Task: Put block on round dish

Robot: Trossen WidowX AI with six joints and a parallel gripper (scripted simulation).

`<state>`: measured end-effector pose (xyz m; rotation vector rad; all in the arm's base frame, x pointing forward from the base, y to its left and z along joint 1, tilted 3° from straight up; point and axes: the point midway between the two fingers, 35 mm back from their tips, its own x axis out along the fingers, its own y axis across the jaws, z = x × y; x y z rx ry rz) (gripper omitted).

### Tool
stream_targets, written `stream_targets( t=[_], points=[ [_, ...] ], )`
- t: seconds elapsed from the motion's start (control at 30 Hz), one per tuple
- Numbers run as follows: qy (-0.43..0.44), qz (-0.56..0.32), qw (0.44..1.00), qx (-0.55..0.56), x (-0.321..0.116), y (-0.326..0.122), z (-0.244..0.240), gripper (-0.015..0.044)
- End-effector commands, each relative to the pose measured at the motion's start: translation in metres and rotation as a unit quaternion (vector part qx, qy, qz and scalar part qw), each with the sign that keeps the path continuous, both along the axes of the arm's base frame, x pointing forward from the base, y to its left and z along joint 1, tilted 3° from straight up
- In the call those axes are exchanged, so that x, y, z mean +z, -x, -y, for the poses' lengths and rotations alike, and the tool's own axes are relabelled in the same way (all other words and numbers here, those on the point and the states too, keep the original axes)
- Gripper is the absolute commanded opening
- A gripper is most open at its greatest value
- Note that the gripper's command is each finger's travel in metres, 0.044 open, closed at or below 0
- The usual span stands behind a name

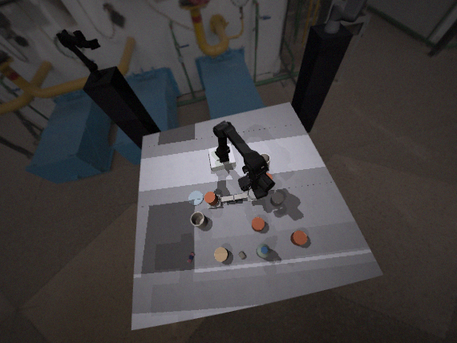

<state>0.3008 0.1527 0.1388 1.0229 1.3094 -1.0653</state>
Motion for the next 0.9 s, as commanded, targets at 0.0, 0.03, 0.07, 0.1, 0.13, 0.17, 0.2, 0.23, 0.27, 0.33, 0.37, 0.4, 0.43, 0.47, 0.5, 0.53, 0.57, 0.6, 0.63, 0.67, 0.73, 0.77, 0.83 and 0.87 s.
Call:
stream_targets(
  t=[0.0, 0.03, 0.07, 0.1, 0.13, 0.17, 0.2, 0.23, 0.27, 0.33, 0.37, 0.4, 0.43, 0.47, 0.5, 0.53, 0.57, 0.6, 0.63, 0.67, 0.73, 0.77, 0.83, 0.87],
  points=[
    [0.001, 0.002, 1.000, -0.002, 0.005, -0.001, 0.005, 0.0000],
    [0.001, 0.003, 1.000, -0.002, 0.004, -0.004, 0.010, 0.0000],
    [0.000, 0.003, 1.000, -0.001, 0.003, -0.007, 0.017, 0.0000],
    [-0.001, 0.004, 1.000, -0.001, 0.002, -0.010, 0.023, 0.0000],
    [-0.001, 0.005, 1.000, 0.000, 0.001, -0.012, 0.030, 0.0000],
    [-0.002, 0.006, 1.000, 0.001, 0.001, -0.015, 0.037, 0.0000],
    [-0.002, 0.006, 1.000, 0.001, 0.000, -0.017, 0.043, 0.0000],
    [-0.003, 0.007, 1.000, 0.002, -0.001, -0.020, 0.050, 0.0000],
    [-0.003, 0.008, 1.000, 0.002, -0.002, -0.022, 0.057, 0.0000],
    [-0.002, 0.009, 1.000, 0.002, -0.005, -0.026, 0.071, 0.0000],
    [-0.002, 0.009, 1.000, 0.002, -0.007, -0.028, 0.078, 0.0000],
    [-0.002, 0.009, 1.000, 0.002, -0.009, -0.029, 0.085, 0.0000],
    [-0.001, 0.009, 1.000, 0.002, -0.010, -0.031, 0.092, 0.0000],
    [-0.001, 0.010, 1.000, 0.002, -0.012, -0.032, 0.099, 0.0000],
    [0.000, 0.010, 1.000, 0.002, -0.013, -0.033, 0.106, 0.0000],
    [0.000, 0.010, 1.000, 0.002, -0.015, -0.034, 0.114, 0.0000],
    [0.001, 0.010, 1.000, 0.003, -0.017, -0.035, 0.121, 0.0000],
    [0.001, 0.010, 1.000, 0.003, -0.018, -0.035, 0.128, 0.0000],
    [0.002, 0.011, 1.000, 0.003, -0.020, -0.036, 0.136, 0.0000],
    [0.003, 0.011, 1.000, 0.003, -0.021, -0.036, 0.143, 0.0000],
    [0.004, 0.012, 1.000, 0.003, -0.024, -0.036, 0.158, 0.0000],
    [0.005, 0.012, 1.000, 0.003, -0.025, -0.036, 0.166, 0.0000],
    [0.007, 0.013, 1.000, 0.003, -0.028, -0.035, 0.181, 0.0000],
    [0.008, 0.013, 1.000, 0.003, -0.030, -0.035, 0.188, 0.0000]
  ],
)
